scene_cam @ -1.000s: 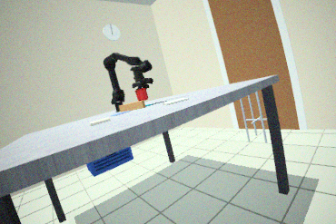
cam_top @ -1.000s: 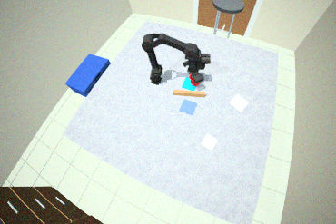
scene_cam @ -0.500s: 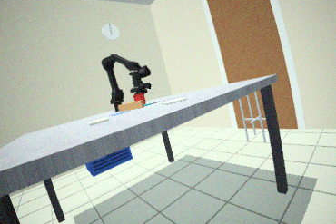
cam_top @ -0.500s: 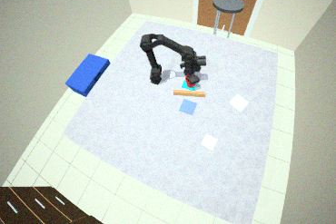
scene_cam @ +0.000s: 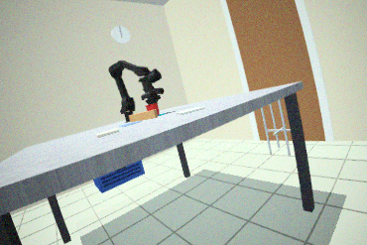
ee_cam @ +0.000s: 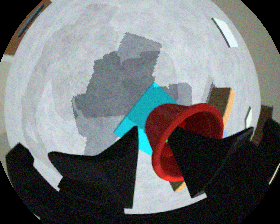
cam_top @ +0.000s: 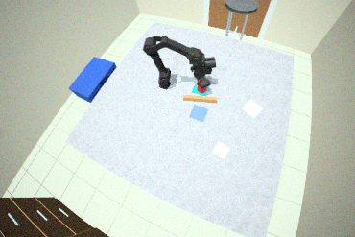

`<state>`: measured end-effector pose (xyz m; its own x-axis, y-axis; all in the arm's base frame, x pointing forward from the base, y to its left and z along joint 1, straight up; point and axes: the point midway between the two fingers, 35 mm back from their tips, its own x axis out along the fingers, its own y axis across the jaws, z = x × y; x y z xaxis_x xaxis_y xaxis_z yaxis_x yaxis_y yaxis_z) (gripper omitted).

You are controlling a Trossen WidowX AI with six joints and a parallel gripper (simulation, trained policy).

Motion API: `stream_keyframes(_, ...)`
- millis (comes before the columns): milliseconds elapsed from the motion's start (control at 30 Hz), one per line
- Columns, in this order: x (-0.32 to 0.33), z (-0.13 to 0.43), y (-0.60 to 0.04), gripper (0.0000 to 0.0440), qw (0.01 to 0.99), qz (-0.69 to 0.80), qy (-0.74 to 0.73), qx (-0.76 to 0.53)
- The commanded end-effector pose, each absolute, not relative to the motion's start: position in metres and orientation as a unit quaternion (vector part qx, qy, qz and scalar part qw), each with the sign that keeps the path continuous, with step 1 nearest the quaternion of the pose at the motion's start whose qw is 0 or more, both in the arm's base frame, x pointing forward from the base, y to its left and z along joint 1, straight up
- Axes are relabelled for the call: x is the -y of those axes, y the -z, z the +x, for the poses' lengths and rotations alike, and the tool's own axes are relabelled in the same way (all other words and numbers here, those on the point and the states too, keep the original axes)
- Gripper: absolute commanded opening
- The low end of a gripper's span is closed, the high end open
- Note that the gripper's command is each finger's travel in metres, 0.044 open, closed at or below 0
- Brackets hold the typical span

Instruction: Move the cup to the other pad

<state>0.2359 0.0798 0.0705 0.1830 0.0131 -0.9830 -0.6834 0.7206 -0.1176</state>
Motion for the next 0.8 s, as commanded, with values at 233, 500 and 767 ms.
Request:
stream_keyframes(233, -0.080, 0.228, -0.082, 0.0199, 0.736, -0.269, -0.257, -0.565)
stream_keyframes(500, -0.080, 0.225, -0.094, 0.0255, 0.753, -0.261, -0.261, -0.544)
stream_keyframes(767, -0.080, 0.224, -0.110, 0.0308, 0.773, -0.256, -0.260, -0.520)
